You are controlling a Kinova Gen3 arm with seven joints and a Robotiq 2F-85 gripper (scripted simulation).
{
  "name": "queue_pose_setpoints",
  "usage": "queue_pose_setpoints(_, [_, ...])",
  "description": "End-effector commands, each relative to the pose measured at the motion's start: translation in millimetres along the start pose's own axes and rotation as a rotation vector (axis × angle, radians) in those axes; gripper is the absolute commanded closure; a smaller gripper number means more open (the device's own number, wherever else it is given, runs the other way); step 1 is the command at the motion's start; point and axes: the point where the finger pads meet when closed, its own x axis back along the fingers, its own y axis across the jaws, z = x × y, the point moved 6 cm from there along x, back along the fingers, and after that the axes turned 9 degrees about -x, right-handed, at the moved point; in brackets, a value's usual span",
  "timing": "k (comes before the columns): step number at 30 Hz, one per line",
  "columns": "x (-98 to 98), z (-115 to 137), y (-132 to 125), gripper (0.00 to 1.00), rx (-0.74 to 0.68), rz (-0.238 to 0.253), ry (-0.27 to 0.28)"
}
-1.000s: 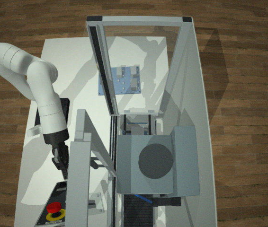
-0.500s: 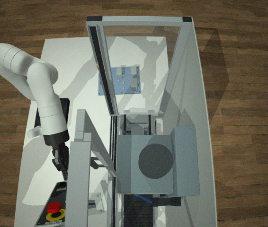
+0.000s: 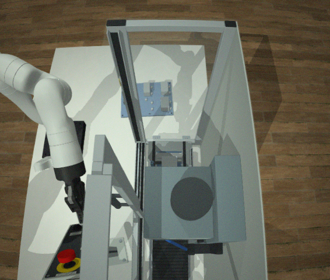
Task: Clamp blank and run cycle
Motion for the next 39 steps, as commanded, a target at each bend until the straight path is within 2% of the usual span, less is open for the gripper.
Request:
queue_pose_setpoints(1, [-1.7,-0.1,-0.5,0.9,-0.001,0.001,-0.001])
queue_pose_setpoints(39, [-11.3,-0.1,-0.6,0.9,-0.001,0.001,-0.001])
